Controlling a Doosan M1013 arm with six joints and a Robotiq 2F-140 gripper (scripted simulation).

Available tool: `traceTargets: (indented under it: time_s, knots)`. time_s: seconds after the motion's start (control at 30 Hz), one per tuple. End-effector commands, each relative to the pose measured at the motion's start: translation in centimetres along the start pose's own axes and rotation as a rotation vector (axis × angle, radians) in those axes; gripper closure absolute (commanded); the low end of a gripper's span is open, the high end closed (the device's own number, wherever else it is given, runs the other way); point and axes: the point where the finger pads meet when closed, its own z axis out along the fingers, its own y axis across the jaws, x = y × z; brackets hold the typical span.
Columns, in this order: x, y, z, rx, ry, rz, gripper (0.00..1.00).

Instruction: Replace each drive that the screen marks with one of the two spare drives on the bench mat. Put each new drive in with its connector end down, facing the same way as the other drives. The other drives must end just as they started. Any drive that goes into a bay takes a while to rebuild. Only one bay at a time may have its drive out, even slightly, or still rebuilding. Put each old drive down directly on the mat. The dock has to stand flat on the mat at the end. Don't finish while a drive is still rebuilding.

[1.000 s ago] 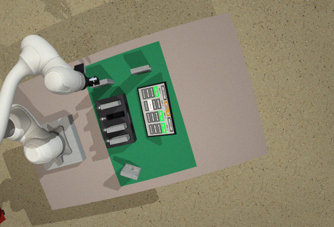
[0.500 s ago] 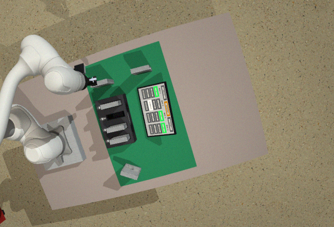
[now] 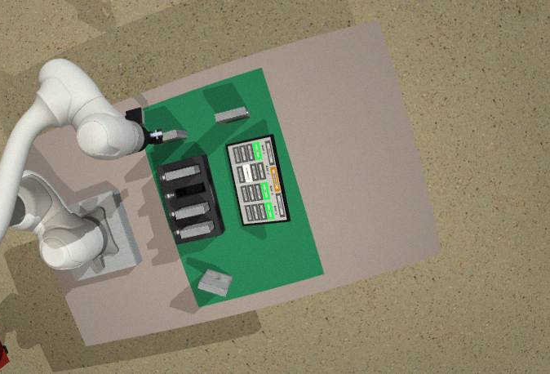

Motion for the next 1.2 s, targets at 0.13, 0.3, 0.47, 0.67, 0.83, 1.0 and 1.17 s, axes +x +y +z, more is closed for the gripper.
traceTargets:
  time_s: [0.13,0.3,0.47,0.67,0.83,1.0,1.17]
  knots:
    - [-6.0,3.7,-0.1,0.000,0.001,0.065,0.90]
    - [-13.5,6.5,-0.1,-0.001,0.002,0.170,0.90]
    - [-20.1,7.3,-0.1,-0.001,0.002,0.296,0.90]
    - [-25.4,7.1,0.0,-0.001,0.001,0.388,0.90]
    - [-33.8,6.1,0.0,0.000,0.001,0.469,0.90]
    - [-40.2,5.0,0.0,0.000,0.001,0.501,0.90]
    - [-46.6,3.9,0.0,0.000,0.001,0.504,0.11]
